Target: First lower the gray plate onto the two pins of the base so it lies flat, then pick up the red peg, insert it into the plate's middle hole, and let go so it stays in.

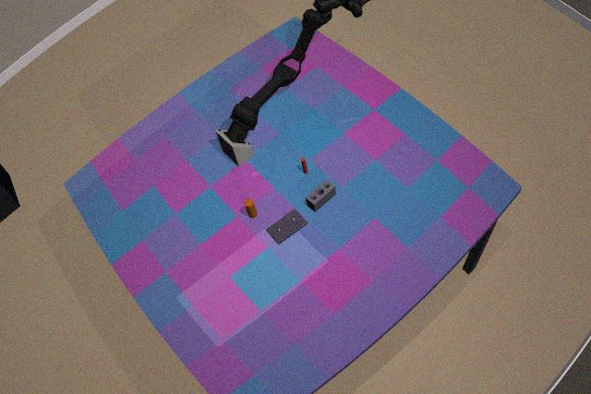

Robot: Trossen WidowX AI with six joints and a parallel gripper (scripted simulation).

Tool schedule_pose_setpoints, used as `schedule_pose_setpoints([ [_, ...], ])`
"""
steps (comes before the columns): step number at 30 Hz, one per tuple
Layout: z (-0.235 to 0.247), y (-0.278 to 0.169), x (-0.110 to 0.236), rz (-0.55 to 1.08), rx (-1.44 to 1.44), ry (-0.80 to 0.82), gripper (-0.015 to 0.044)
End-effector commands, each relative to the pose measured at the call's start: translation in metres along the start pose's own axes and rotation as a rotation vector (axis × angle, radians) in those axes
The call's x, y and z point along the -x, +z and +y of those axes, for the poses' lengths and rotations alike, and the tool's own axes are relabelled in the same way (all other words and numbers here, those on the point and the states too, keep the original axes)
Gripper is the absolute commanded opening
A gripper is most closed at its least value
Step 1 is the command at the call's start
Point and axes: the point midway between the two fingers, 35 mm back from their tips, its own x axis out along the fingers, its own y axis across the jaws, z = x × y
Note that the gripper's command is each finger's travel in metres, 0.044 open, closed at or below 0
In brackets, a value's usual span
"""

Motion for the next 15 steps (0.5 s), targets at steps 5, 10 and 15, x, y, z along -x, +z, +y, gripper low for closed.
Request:
schedule_pose_setpoints([
  [5, 0.009, 0.043, 0.005, -0.092, -0.214, 0.023, 0.0440],
  [10, 0.014, 0.123, 0.019, -0.254, -0.612, 0.086, 0.0440],
  [15, 0.003, 0.205, 0.042, -0.420, -1.045, 0.188, 0.0440],
])
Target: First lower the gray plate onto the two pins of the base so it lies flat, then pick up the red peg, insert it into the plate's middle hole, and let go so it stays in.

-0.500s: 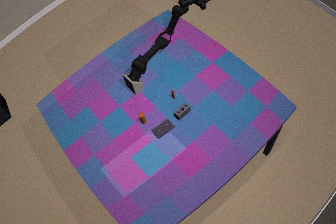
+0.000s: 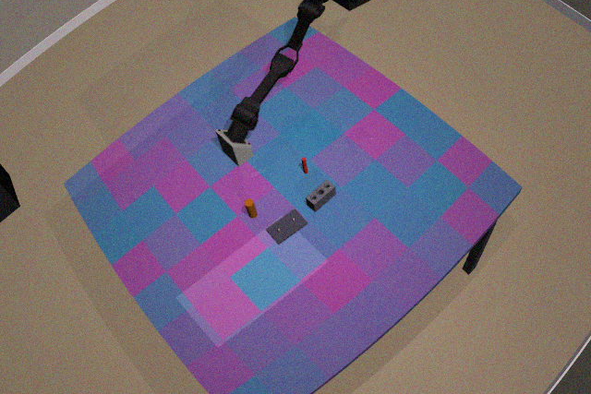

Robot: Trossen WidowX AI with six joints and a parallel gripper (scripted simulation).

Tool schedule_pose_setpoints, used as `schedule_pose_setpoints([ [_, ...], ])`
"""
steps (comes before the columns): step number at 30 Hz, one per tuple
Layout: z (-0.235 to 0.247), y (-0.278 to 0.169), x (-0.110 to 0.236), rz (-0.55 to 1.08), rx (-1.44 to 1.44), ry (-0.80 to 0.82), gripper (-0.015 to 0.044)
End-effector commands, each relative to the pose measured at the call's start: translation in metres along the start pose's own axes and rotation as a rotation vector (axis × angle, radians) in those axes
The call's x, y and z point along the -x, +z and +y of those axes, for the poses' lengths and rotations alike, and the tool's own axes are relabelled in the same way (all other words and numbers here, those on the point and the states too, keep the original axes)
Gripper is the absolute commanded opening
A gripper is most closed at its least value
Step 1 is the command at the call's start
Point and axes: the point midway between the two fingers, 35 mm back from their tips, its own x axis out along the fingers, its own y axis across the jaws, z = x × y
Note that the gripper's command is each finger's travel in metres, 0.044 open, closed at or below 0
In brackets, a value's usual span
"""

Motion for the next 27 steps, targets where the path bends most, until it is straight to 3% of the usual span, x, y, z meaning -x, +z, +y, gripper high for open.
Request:
schedule_pose_setpoints([
  [1, 0.041, 0.059, -0.002, -0.125, -0.341, 0.082, 0.0440],
  [12, 0.094, 0.242, 0.020, -0.424, -1.362, 0.435, 0.0440],
  [16, 0.089, 0.310, 0.038, -0.520, -1.723, 0.625, 0.0440],
  [20, 0.082, 0.346, 0.050, -0.533, -1.845, 0.755, 0.0440],
  [27, 0.053, 0.426, 0.089, -0.641, -2.245, 1.144, 0.0440],
])
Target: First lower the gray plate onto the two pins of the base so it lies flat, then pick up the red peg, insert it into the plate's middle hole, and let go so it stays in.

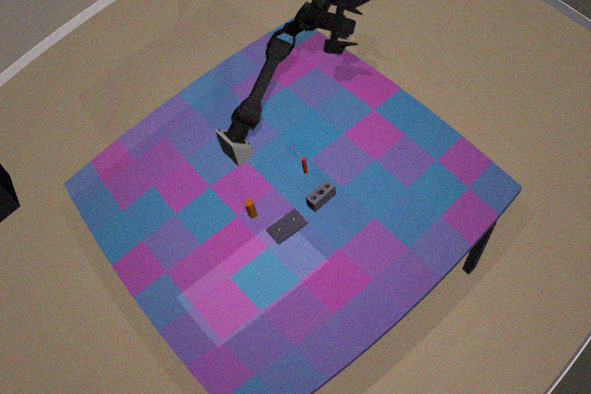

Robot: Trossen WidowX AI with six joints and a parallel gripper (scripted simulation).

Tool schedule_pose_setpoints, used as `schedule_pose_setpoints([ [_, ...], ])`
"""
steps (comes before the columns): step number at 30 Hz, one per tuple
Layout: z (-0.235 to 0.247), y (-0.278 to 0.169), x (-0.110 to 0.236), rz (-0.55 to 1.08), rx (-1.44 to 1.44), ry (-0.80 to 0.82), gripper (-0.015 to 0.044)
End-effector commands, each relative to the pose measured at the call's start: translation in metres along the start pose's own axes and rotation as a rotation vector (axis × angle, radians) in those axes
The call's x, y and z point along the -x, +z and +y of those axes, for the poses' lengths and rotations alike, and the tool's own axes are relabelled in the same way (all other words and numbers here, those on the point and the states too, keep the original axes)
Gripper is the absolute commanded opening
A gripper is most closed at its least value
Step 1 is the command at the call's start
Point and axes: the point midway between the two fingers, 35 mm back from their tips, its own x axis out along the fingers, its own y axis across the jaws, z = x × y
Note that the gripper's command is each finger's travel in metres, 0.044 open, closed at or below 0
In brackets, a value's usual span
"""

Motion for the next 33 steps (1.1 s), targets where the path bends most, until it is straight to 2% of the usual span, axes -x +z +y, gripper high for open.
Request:
schedule_pose_setpoints([
  [1, 0.055, -0.017, -0.025, 0.025, -0.298, 0.172, 0.0440],
  [6, 0.135, -0.030, -0.046, 0.127, -0.735, 0.417, 0.0440],
  [10, 0.200, -0.031, -0.052, 0.270, -1.077, 0.610, 0.0440],
  [14, 0.268, -0.025, -0.048, 0.501, -1.439, 0.805, 0.0440],
  [18, 0.326, -0.014, -0.035, 0.801, -1.742, 0.960, 0.0440],
  [23, 0.381, 0.005, -0.006, 1.255, -2.016, 1.077, 0.0440],
  [27, 0.416, 0.023, 0.023, 1.711, -2.152, 1.097, 0.0440],
  [30, 0.437, 0.037, 0.048, 2.119, -2.182, 1.044, 0.0440],
  [33, 0.454, 0.052, 0.072, 2.575, -2.121, 0.907, 0.0440],
])
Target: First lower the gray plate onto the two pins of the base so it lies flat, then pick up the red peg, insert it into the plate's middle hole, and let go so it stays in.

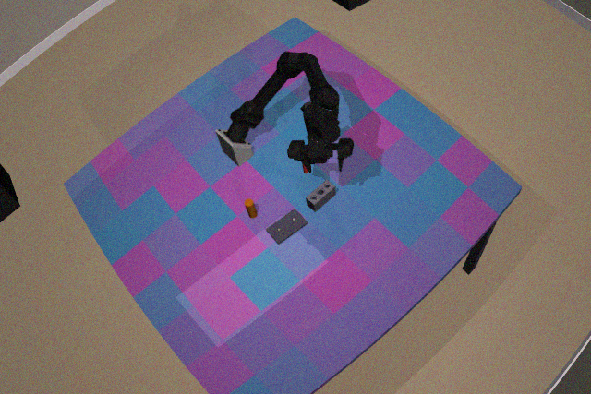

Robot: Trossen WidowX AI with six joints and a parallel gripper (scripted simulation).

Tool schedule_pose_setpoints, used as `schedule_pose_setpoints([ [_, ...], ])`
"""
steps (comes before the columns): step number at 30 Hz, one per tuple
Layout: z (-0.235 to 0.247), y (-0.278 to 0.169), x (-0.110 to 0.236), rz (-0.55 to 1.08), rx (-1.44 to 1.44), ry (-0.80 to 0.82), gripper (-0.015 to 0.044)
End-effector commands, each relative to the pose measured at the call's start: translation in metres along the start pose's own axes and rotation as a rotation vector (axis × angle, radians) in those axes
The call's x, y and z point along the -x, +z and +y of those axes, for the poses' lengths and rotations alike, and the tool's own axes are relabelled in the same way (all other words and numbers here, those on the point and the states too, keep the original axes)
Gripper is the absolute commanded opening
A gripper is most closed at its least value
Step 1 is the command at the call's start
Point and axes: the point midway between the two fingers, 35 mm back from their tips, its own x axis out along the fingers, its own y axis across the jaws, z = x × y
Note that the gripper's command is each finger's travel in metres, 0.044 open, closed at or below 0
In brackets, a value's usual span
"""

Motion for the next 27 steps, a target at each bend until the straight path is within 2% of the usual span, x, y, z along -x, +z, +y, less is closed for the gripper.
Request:
schedule_pose_setpoints([
  [1, -0.038, -0.040, -0.048, 0.253, -0.612, -0.233, 0.0440],
  [13, -0.038, -0.040, -0.054, 0.266, -0.654, -0.253, 0.0440],
  [19, -0.046, -0.059, -0.111, 0.267, -0.654, -0.252, 0.0440],
  [27, -0.046, -0.063, -0.128, 0.268, -0.653, -0.251, 0.0440],
])
